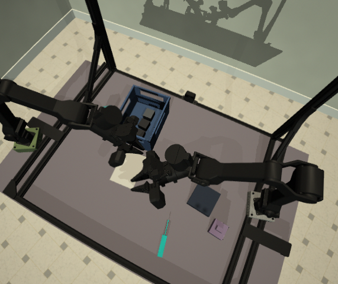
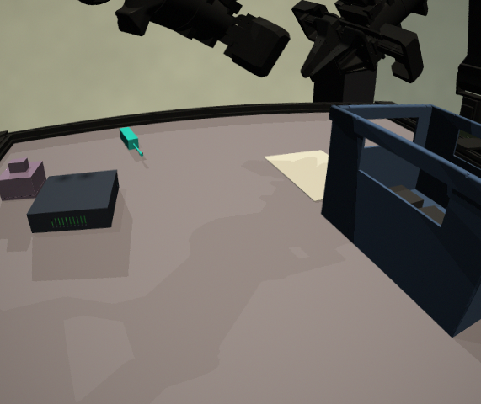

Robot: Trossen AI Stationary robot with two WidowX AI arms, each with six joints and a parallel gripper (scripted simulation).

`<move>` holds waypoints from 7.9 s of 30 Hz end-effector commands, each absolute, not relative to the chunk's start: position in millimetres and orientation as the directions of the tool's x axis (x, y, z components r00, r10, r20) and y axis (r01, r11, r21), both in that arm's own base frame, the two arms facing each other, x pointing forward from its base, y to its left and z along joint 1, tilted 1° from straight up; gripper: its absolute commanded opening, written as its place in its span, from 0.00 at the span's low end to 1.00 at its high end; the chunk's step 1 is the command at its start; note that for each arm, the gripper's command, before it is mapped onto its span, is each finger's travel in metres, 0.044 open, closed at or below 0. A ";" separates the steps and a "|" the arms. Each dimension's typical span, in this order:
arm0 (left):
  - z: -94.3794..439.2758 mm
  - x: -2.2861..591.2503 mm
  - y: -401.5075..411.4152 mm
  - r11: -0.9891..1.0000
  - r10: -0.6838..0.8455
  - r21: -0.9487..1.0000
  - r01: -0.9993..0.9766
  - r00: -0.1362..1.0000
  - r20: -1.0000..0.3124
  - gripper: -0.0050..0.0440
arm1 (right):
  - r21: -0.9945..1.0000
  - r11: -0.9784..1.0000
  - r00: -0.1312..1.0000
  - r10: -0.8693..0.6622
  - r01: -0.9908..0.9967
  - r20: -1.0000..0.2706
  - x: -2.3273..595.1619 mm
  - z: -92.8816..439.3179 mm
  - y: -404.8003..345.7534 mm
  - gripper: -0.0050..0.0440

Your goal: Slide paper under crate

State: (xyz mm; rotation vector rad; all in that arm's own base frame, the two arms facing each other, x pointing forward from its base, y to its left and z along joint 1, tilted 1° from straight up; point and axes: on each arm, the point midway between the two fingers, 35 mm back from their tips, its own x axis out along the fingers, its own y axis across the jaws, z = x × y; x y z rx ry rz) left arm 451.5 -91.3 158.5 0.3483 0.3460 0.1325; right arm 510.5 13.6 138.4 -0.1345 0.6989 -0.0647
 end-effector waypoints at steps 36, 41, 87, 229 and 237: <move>131.5 415.3 -166.8 0.658 0.085 0.741 0.135 0.964 -0.251 0.41 | 0.295 0.849 0.517 0.031 0.438 -0.855 489.9 105.7 -39.0 0.22; 129.9 409.4 -177.5 0.603 0.056 0.781 0.161 0.968 -0.243 0.41 | 0.332 0.797 0.488 0.055 0.504 -0.871 486.6 104.3 -46.7 0.22; 127.3 308.3 -286.1 0.163 -0.262 0.973 0.165 0.958 -0.118 0.41 | 0.215 0.114 0.162 0.357 0.970 -0.920 468.0 54.2 -29.5 0.22; 96.4 384.2 -352.6 -0.055 -0.344 0.991 0.122 0.929 -0.134 0.10 | 0.042 -0.173 0.120 0.468 0.984 -0.876 457.6 65.3 -51.0 0.22; 104.3 389.0 -354.8 -0.076 -0.342 0.984 0.162 0.923 -0.179 0.10 | 0.042 -0.173 0.120 0.468 0.984 -0.876 457.6 65.3 -51.0 0.22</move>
